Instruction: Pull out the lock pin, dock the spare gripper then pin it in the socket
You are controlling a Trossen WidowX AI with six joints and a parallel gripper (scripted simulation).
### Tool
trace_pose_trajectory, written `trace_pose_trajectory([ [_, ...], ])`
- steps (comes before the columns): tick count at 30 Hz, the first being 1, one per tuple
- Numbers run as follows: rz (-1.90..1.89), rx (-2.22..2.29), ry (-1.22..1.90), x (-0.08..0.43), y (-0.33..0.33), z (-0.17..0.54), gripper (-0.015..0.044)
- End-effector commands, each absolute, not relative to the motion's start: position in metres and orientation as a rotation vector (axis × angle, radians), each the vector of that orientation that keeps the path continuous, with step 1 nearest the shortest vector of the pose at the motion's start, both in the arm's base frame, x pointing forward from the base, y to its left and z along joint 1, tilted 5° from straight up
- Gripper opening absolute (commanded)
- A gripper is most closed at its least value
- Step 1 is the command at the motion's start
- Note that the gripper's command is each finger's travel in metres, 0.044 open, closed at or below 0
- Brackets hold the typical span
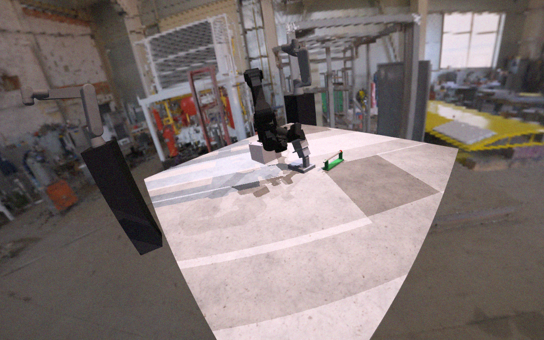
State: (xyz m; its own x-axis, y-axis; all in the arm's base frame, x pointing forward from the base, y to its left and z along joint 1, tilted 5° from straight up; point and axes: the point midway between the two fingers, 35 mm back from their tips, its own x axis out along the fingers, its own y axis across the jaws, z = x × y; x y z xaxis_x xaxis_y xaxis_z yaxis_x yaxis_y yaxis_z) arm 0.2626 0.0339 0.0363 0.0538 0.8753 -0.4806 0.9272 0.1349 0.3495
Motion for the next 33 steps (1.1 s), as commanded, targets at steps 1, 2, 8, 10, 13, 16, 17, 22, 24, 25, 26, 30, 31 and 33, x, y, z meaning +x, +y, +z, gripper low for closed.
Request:
trace_pose_trajectory([
  [1, -0.109, 1.732, 1.812, 0.263, 0.034, 0.036, 0.0000],
  [2, -0.109, 1.732, 1.812, 0.263, 0.034, 0.036, 0.0000],
  [8, -0.109, 1.732, 1.812, 0.263, 0.034, 0.036, 0.0131],
  [10, -0.109, 1.732, 1.812, 0.263, 0.034, 0.036, 0.0184],
  [13, -0.109, 1.732, 1.812, 0.263, 0.034, 0.036, 0.0263],
  [16, -0.109, 1.732, 1.812, 0.263, 0.034, 0.036, 0.0341],
  [17, -0.109, 1.732, 1.812, 0.263, 0.034, 0.036, 0.0368],
  [22, -0.110, 1.732, 1.812, 0.262, 0.034, 0.037, 0.0440],
  [24, -0.110, 1.733, 1.813, 0.261, 0.034, 0.040, 0.0440],
  [25, -0.110, 1.733, 1.813, 0.261, 0.034, 0.042, 0.0440],
  [26, -0.110, 1.733, 1.813, 0.260, 0.033, 0.044, 0.0440],
  [30, -0.114, 1.740, 1.815, 0.257, 0.033, 0.053, 0.0440],
  [31, -0.115, 1.741, 1.816, 0.256, 0.033, 0.055, 0.0440],
  [33, -0.115, 1.744, 1.816, 0.254, 0.033, 0.060, 0.0440],
])
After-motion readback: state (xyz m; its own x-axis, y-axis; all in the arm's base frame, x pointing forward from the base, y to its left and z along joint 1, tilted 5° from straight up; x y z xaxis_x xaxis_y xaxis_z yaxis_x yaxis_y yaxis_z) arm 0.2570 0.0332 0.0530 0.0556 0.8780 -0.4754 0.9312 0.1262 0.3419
